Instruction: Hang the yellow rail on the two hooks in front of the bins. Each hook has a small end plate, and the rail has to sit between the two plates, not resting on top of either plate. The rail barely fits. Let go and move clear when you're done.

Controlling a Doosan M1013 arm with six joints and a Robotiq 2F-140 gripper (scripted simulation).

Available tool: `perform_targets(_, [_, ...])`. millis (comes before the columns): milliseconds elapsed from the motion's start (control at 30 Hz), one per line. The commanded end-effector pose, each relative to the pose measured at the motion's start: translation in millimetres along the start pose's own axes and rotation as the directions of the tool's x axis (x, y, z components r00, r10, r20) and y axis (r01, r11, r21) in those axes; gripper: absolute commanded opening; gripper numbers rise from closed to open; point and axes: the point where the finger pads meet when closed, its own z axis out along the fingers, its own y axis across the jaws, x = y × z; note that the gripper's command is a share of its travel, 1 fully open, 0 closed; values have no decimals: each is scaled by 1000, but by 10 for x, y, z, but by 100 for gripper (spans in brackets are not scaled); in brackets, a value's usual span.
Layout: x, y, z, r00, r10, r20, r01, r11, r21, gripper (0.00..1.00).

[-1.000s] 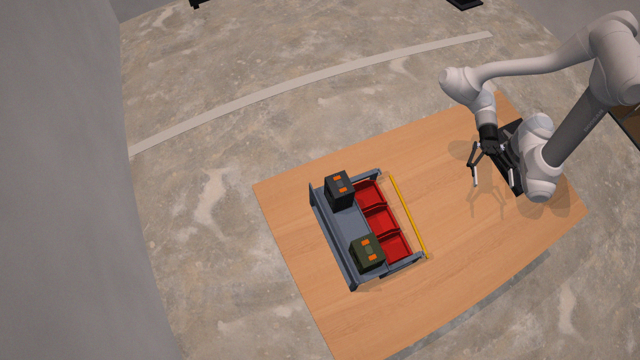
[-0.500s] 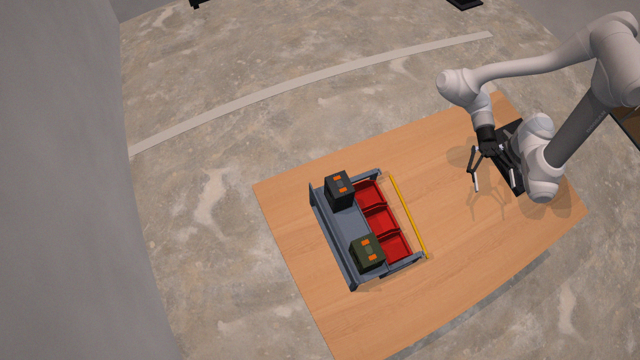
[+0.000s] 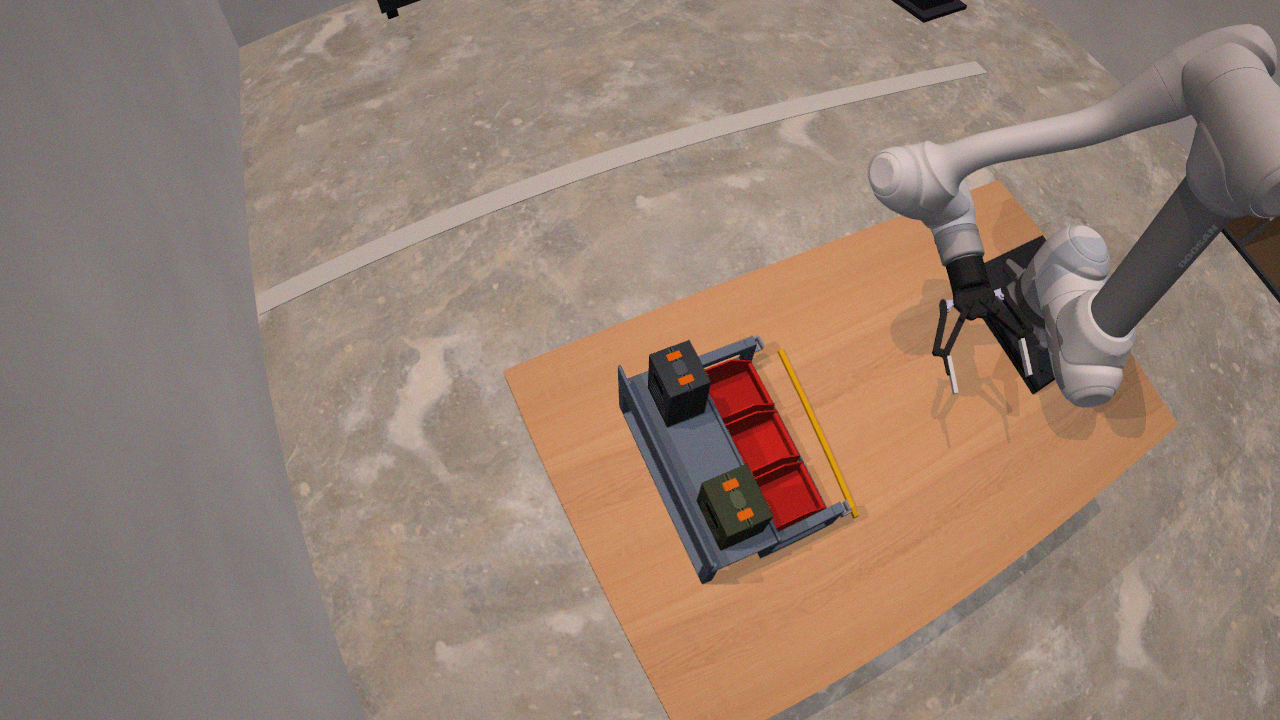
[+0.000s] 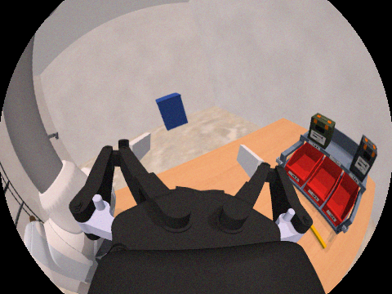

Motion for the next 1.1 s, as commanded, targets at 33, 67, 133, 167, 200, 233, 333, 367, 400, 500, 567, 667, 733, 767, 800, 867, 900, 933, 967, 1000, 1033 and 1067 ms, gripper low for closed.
perform_targets(33, [-12, -1, 13, 999, 22, 28, -22, 1000, 16, 100])
perform_targets(67, [-24, 0, 26, 997, 43, 56, -45, 999, 29, 100])
perform_targets(133, [-48, 6, 45, 990, 84, 115, -90, 995, 50, 100])
perform_targets(167, [-60, 11, 53, 984, 104, 145, -113, 992, 57, 100])
perform_targets(200, [-60, 11, 53, 984, 104, 145, -113, 992, 57, 100])
perform_targets(233, [-60, 11, 53, 984, 104, 145, -113, 992, 57, 100])
perform_targets(333, [-60, 11, 53, 984, 104, 145, -113, 992, 57, 100])
perform_targets(367, [-60, 11, 53, 984, 104, 145, -113, 992, 57, 100])
perform_targets(400, [-60, 11, 53, 984, 104, 145, -113, 992, 57, 100])
perform_targets(500, [-60, 11, 53, 984, 104, 145, -113, 992, 57, 100])
perform_targets(567, [-60, 11, 53, 984, 104, 145, -113, 992, 57, 100])
perform_targets(667, [-89, 37, 68, 958, 159, 237, -179, 982, 66, 100])
perform_targets(733, [-104, 62, 71, 935, 193, 298, -220, 974, 61, 100])
perform_targets(767, [-104, 62, 71, 935, 193, 298, -220, 974, 61, 100])
perform_targets(800, [-104, 62, 71, 935, 193, 298, -220, 974, 61, 100])
perform_targets(867, [-104, 62, 71, 935, 193, 298, -220, 974, 61, 100])
perform_targets(900, [-104, 62, 71, 935, 193, 298, -220, 974, 61, 100])
perform_targets(933, [-104, 62, 71, 935, 193, 298, -220, 974, 61, 100])
perform_targets(967, [-104, 62, 71, 935, 193, 298, -220, 974, 61, 100])
perform_targets(1000, [-104, 62, 71, 935, 193, 298, -220, 974, 61, 100])
perform_targets(1033, [-104, 62, 71, 935, 193, 298, -220, 974, 61, 100])
perform_targets(1067, [-104, 62, 71, 935, 193, 298, -220, 974, 61, 100])
